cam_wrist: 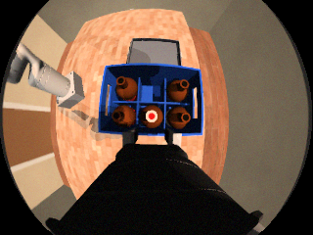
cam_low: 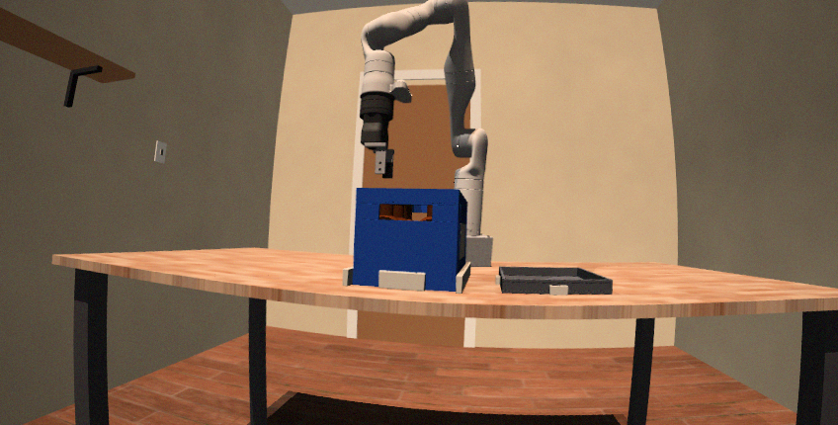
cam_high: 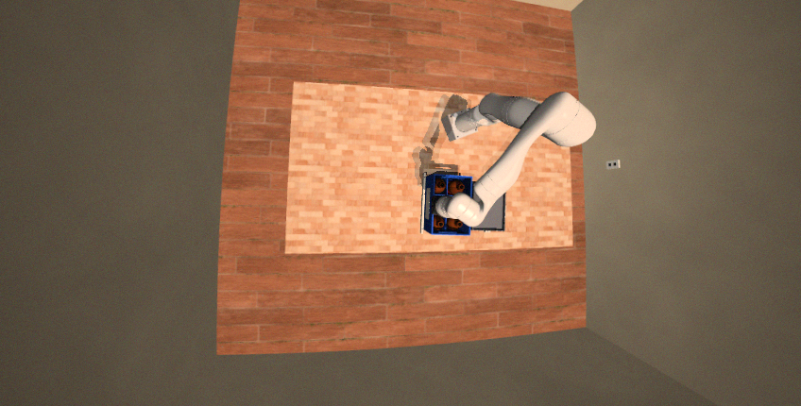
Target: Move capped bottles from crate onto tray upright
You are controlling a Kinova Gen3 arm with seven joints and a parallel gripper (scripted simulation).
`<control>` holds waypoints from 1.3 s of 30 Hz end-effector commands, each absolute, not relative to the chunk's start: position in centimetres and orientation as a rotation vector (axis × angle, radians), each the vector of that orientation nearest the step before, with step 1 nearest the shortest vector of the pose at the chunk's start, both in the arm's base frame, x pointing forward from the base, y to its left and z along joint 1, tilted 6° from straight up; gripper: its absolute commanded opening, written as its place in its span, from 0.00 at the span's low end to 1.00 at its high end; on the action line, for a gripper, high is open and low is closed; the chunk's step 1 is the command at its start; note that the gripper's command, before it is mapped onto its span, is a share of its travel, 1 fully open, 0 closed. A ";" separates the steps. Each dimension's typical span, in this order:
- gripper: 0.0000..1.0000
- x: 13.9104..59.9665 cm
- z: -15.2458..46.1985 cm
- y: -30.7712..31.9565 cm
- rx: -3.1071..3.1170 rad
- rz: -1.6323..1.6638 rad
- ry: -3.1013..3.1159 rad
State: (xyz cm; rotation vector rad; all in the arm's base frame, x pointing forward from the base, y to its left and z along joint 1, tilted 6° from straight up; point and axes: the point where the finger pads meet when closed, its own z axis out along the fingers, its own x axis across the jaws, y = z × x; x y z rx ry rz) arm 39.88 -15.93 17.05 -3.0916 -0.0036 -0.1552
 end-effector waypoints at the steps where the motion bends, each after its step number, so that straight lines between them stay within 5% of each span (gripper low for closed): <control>1: 1.00 39.9 17.1 -16.0 -3.092 -0.158 -0.003; 39: 1.00 40.0 17.2 -10.3 -3.092 -0.155 0.008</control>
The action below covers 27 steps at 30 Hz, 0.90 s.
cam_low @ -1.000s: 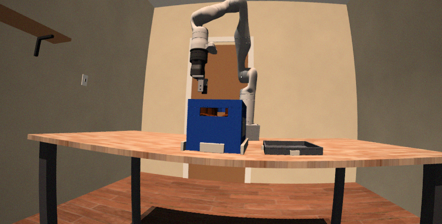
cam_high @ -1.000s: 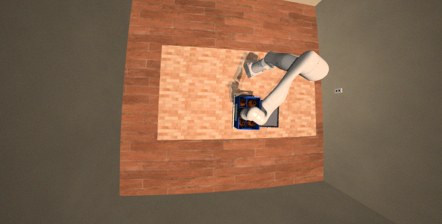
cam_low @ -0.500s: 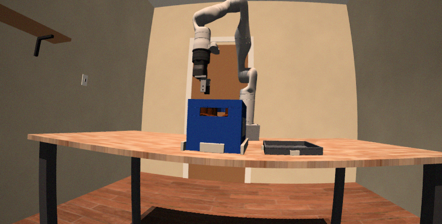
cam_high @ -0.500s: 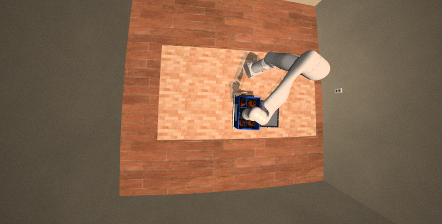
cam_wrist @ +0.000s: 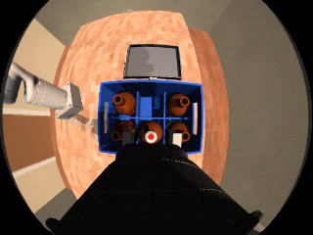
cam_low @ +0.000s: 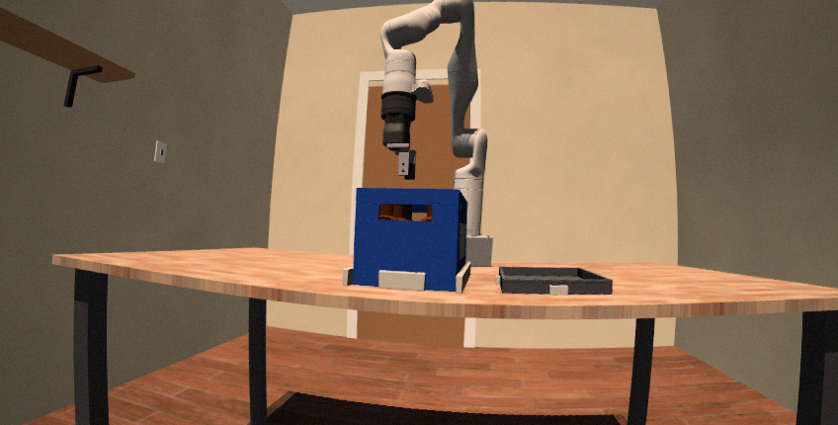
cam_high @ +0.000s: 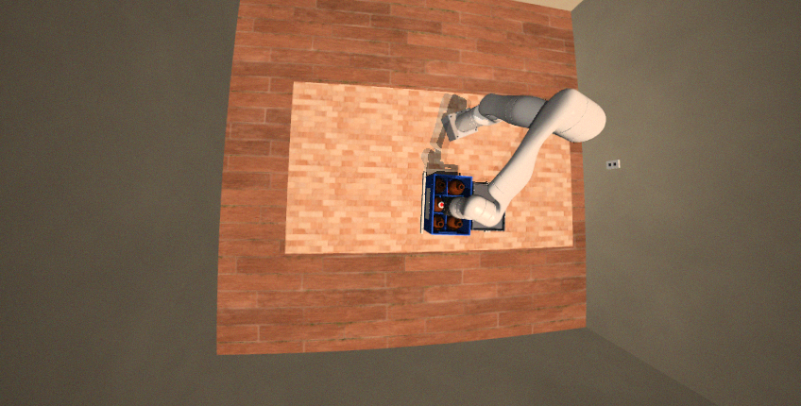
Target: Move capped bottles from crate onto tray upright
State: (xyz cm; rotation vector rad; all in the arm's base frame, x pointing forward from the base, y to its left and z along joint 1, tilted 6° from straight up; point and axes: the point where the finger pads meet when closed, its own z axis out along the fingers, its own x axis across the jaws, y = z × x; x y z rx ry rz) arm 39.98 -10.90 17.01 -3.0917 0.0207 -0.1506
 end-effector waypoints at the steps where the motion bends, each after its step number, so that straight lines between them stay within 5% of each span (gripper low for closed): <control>1: 1.00 40.0 17.2 -10.0 -3.092 -0.155 0.007; 27: 1.00 39.9 17.3 -7.6 -3.092 -0.154 0.009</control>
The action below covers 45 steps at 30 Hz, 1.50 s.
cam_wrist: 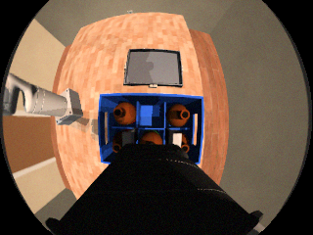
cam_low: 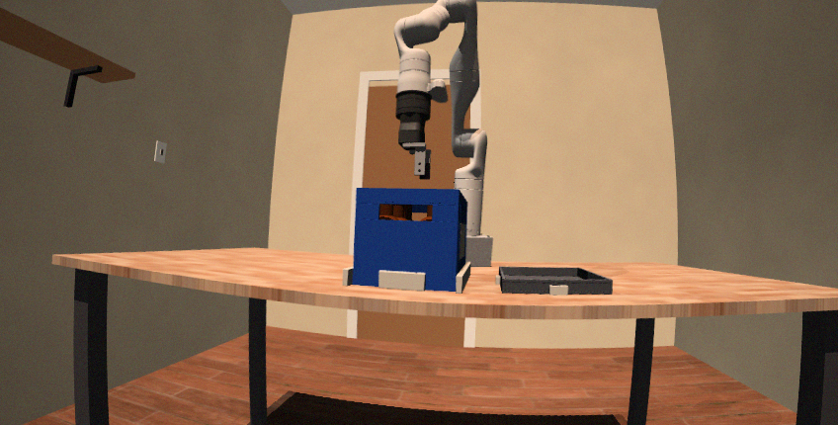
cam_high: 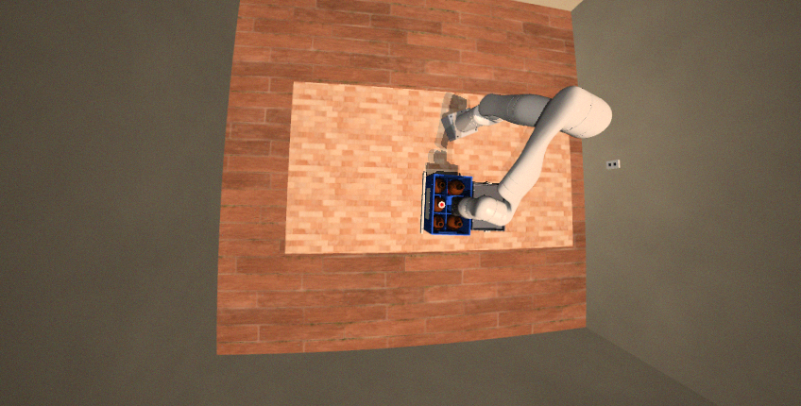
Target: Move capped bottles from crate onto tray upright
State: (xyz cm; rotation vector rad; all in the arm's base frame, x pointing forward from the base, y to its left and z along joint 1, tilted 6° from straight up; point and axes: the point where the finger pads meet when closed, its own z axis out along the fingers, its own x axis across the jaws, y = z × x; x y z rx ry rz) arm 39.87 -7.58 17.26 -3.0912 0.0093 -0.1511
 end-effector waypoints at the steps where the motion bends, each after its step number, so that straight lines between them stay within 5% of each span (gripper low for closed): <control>1: 1.00 39.9 17.3 -7.6 -3.092 -0.154 0.009; 45: 1.00 39.8 16.8 -10.1 -3.093 -0.158 -0.149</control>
